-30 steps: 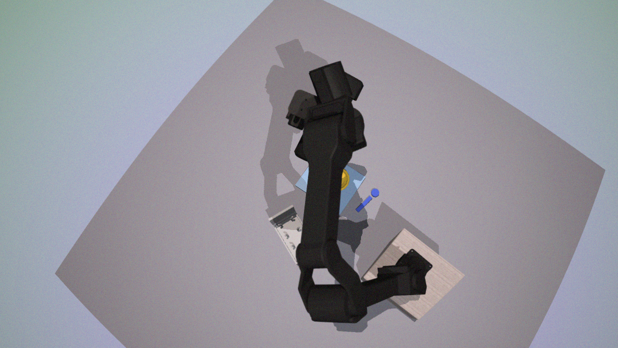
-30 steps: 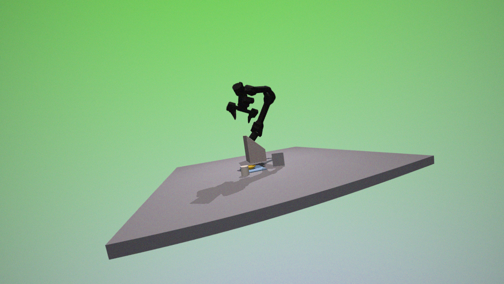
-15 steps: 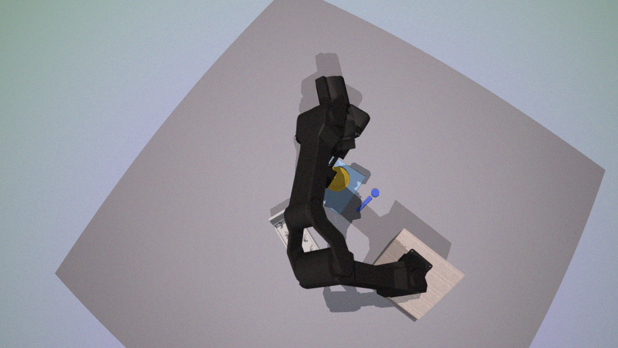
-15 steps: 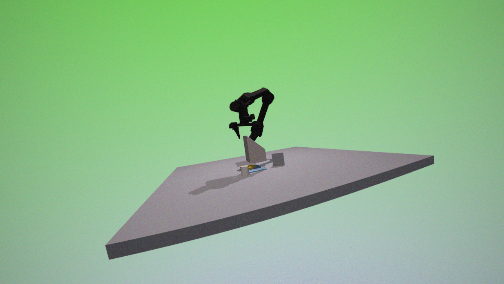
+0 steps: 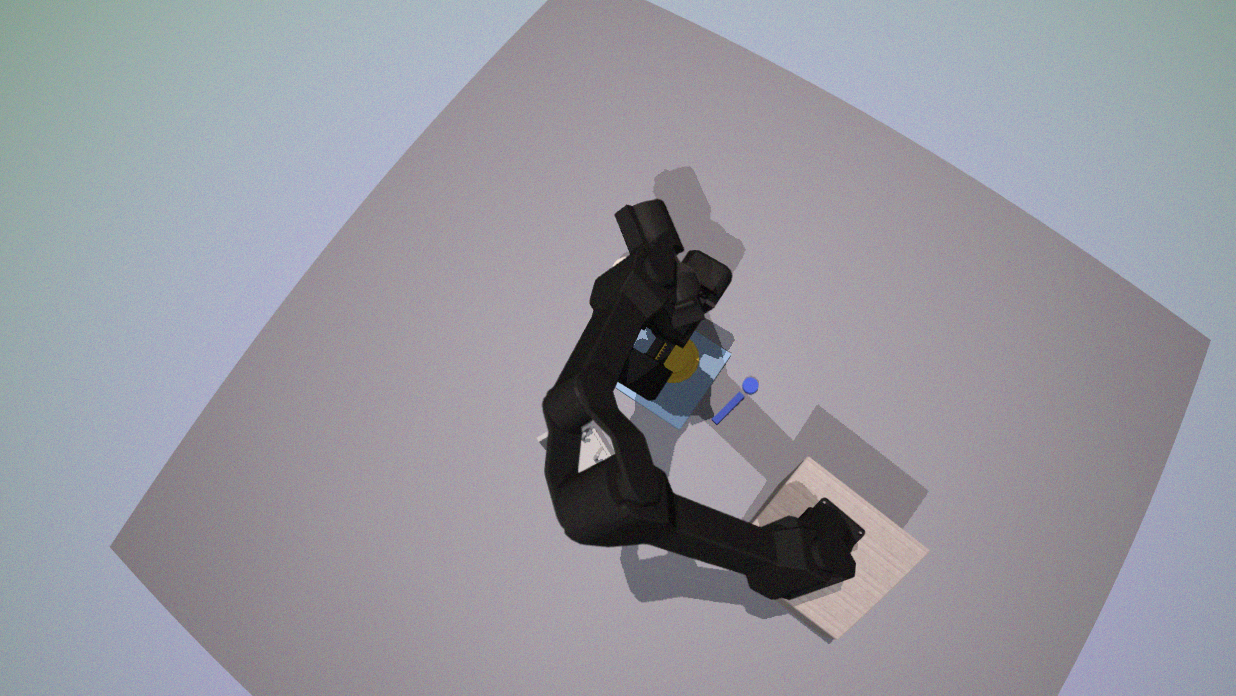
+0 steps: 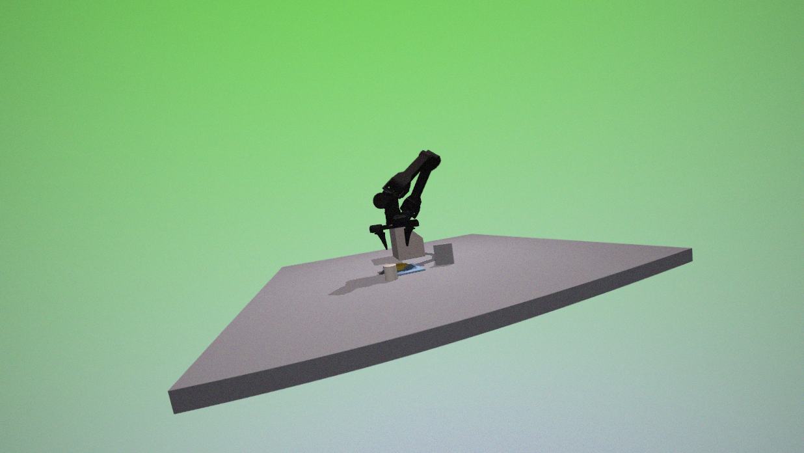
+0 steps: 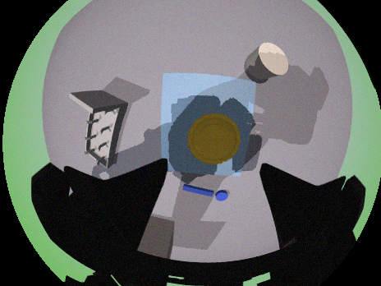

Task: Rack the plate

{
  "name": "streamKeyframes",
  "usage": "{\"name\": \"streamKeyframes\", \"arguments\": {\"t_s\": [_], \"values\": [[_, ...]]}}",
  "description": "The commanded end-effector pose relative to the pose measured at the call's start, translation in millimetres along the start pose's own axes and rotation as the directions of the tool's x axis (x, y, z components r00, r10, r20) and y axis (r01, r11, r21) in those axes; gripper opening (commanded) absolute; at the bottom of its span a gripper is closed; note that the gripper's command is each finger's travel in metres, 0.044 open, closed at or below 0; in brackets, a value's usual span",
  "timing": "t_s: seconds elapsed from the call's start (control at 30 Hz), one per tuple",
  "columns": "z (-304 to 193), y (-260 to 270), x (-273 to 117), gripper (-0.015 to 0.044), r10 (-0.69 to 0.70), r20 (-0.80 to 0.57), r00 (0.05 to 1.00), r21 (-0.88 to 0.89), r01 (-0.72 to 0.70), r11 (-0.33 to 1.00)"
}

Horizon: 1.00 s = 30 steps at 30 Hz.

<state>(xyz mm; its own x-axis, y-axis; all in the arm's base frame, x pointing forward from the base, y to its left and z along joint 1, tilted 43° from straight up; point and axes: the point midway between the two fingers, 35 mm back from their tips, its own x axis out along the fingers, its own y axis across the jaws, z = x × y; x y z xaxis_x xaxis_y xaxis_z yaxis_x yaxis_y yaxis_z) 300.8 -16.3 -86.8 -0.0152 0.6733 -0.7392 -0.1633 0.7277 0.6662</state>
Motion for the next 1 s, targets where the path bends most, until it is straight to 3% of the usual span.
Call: {"name": "streamKeyframes", "arguments": {"t_s": [0.0,0.97], "values": [[-3,-1,22,0.04,0.011,-0.002,1.0,0.012,-0.011,1.0],[-1,-3,65,0.04,0.011,-0.002,1.0,0.013,-0.011,1.0]]}}
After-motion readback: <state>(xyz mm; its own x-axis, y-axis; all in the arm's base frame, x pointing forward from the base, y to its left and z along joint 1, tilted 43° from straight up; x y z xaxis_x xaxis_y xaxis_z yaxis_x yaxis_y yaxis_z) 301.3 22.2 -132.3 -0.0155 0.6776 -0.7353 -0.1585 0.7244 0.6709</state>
